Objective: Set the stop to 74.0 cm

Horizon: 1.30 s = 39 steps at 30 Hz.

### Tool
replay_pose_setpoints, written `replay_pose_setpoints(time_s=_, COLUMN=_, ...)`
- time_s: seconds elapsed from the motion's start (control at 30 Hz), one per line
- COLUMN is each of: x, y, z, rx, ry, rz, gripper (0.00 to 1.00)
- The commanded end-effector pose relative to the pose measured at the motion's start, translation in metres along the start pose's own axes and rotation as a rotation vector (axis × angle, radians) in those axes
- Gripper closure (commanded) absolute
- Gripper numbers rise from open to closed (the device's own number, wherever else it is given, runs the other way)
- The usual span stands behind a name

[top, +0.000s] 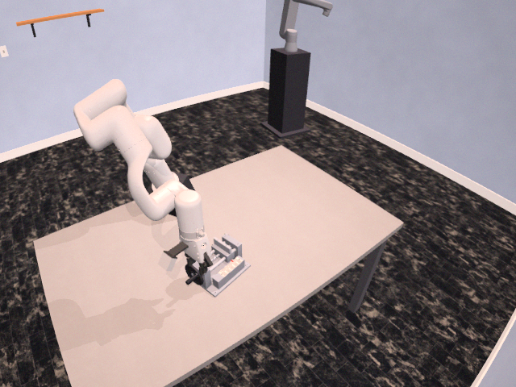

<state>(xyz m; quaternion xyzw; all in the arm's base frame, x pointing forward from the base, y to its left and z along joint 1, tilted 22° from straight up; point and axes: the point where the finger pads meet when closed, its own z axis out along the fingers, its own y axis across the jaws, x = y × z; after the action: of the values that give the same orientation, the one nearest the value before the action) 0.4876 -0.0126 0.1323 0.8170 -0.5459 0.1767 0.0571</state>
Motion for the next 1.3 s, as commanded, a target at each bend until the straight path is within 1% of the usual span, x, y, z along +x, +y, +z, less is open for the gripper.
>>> replay_pose_setpoints(time_s=0.0, x=0.0235, y=0.0139, z=-0.0010, rx=0.002, ry=0.002, rz=0.003, gripper=0.43)
replay_pose_setpoints(time_s=0.1, x=0.0306, y=0.0187, z=-0.0010, rx=0.002, ry=0.002, rz=0.003, gripper=0.43)
replay_pose_setpoints(time_s=1.03, x=0.0306, y=0.0187, z=0.0035, rx=0.002, ry=0.002, rz=0.003, gripper=0.43)
replay_pose_setpoints(time_s=1.27, x=0.0306, y=0.0187, z=0.0089, rx=0.002, ry=0.002, rz=0.003, gripper=0.43)
